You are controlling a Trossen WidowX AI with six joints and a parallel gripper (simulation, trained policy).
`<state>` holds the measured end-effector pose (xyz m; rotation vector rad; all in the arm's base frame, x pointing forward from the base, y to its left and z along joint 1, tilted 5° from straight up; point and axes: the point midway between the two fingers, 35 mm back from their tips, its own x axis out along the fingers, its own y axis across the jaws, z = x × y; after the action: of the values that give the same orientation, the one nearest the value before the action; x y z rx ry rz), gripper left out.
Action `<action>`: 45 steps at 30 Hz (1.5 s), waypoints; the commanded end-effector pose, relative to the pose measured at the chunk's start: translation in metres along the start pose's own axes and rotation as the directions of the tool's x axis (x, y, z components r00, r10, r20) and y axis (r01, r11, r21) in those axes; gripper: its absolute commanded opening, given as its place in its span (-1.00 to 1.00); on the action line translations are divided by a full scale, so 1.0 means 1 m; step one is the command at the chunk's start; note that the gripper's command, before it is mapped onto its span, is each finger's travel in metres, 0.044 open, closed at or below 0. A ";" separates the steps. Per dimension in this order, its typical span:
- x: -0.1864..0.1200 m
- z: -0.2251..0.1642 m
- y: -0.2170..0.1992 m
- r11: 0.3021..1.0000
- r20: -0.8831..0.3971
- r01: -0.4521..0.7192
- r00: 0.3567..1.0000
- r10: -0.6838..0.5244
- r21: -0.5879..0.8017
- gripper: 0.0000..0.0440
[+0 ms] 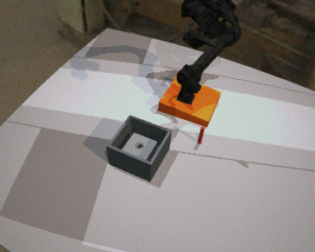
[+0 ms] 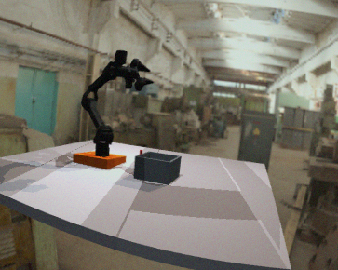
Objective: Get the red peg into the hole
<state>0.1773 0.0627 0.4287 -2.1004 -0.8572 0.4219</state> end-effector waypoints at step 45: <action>0.045 0.033 0.080 0.039 0.092 -0.108 0.949 0.301 0.993 1.00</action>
<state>0.2216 0.0768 0.3556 -0.8746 -0.0301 0.7238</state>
